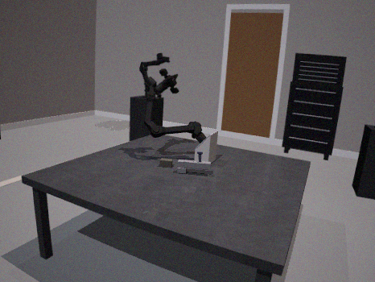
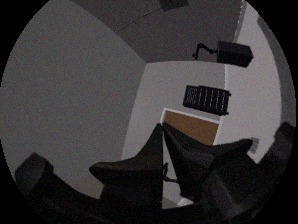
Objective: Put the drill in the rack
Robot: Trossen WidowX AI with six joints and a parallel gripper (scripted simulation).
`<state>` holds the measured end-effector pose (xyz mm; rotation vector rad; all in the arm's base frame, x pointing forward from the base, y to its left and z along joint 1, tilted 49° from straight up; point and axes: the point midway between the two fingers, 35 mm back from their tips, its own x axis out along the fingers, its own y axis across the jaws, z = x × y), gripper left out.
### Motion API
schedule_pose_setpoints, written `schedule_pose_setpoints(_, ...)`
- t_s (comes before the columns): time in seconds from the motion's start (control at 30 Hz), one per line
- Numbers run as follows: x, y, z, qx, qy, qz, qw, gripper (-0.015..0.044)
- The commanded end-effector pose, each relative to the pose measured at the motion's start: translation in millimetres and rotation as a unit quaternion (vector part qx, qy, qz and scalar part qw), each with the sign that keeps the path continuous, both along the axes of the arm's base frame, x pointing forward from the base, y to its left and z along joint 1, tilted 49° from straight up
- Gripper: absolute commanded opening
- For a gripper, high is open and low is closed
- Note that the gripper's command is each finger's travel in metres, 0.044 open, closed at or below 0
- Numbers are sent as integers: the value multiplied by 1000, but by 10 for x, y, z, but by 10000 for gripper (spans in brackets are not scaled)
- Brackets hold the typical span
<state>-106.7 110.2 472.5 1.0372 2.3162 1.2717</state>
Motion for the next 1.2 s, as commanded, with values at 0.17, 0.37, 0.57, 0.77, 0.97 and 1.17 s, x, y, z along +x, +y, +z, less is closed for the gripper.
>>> schedule_pose_setpoints(0.17,138,1162,-788,-83,-219,-190,954,0)
schedule_pose_setpoints(0.37,649,1757,-1394,-168,-356,-274,877,0)
schedule_pose_setpoints(0.57,1347,2066,-2052,-276,-475,-305,778,0)
schedule_pose_setpoints(0.77,2086,2053,-2733,-396,-566,-269,671,0)
schedule_pose_setpoints(0.97,2715,1706,-3376,-508,-607,-178,584,0)
schedule_pose_setpoints(1.17,3263,1148,-3964,-621,-603,-61,498,0)
